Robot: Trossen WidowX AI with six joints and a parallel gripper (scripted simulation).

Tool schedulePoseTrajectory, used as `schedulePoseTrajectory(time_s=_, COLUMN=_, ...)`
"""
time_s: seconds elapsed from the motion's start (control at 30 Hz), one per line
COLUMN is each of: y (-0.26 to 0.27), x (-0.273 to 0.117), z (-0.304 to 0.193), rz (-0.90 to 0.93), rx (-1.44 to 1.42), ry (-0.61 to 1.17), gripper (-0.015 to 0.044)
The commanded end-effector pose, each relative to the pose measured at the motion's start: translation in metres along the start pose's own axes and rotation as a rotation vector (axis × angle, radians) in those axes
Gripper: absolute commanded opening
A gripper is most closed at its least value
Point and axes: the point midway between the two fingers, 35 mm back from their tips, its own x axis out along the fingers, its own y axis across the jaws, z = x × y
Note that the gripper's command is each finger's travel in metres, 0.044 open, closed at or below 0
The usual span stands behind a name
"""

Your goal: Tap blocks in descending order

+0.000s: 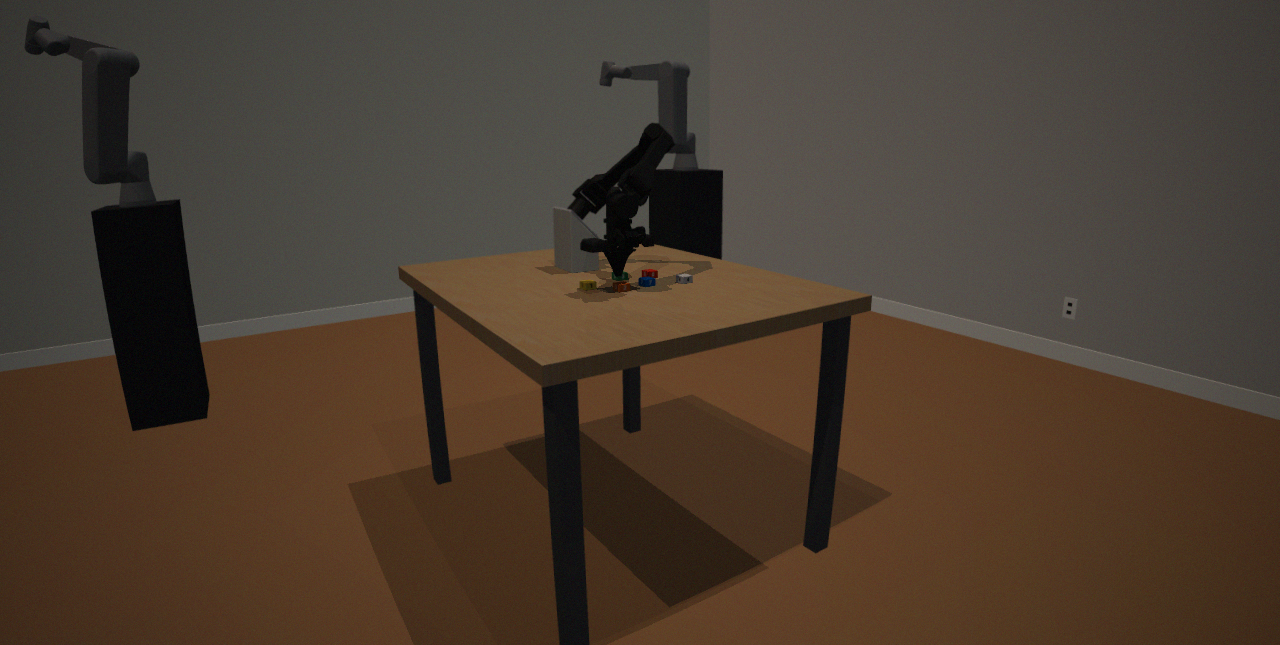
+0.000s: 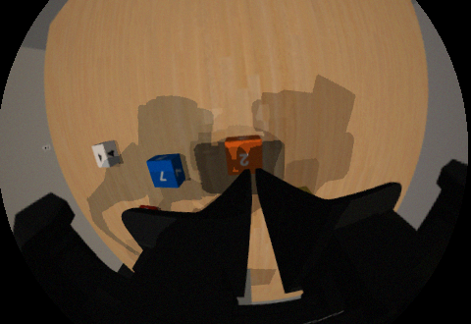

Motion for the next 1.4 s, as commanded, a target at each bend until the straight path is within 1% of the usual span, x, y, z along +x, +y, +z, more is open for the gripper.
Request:
schedulePoseTrajectory(time_s=0.0, y=0.0, x=0.008, z=-0.003, rz=0.006, rx=0.008, ry=0.004, gripper=0.002)
schedulePoseTrajectory(time_s=0.27, y=0.001, x=0.02, z=-0.003, rz=0.007, rx=0.008, ry=0.004, gripper=0.002)
schedulePoseTrajectory(time_s=0.47, y=0.001, x=0.021, z=-0.003, rz=0.007, rx=0.008, ry=0.004, gripper=0.002)
schedulePoseTrajectory(time_s=0.57, y=0.0, x=-0.005, z=-0.003, rz=0.005, rx=0.007, ry=0.004, gripper=0.002)
schedulePoseTrajectory(time_s=0.77, y=0.0, x=-0.012, z=-0.002, rz=0.005, rx=0.008, ry=0.004, gripper=0.002)
schedulePoseTrajectory(time_s=0.8, y=-0.001, x=-0.022, z=-0.001, rz=0.003, rx=0.008, ry=0.004, gripper=0.002)
schedulePoseTrajectory(time_s=0.9, y=-0.002, x=-0.076, z=-0.001, rz=0.0, rx=0.008, ry=0.004, gripper=0.002)
schedulePoseTrajectory(time_s=0.93, y=-0.001, x=-0.087, z=-0.002, rz=0.001, rx=0.008, ry=0.004, gripper=0.002)
schedulePoseTrajectory(time_s=1.13, y=-0.003, x=-0.09, z=-0.004, rz=0.0, rx=0.008, ry=0.005, gripper=0.002)
schedulePoseTrajectory(time_s=1.27, y=-0.046, x=-0.091, z=-0.044, rz=-0.004, rx=0.009, ry=0.006, gripper=0.002)
schedulePoseTrajectory(time_s=1.37, y=-0.053, x=-0.091, z=-0.053, rz=-0.003, rx=0.009, ry=0.006, gripper=0.002)
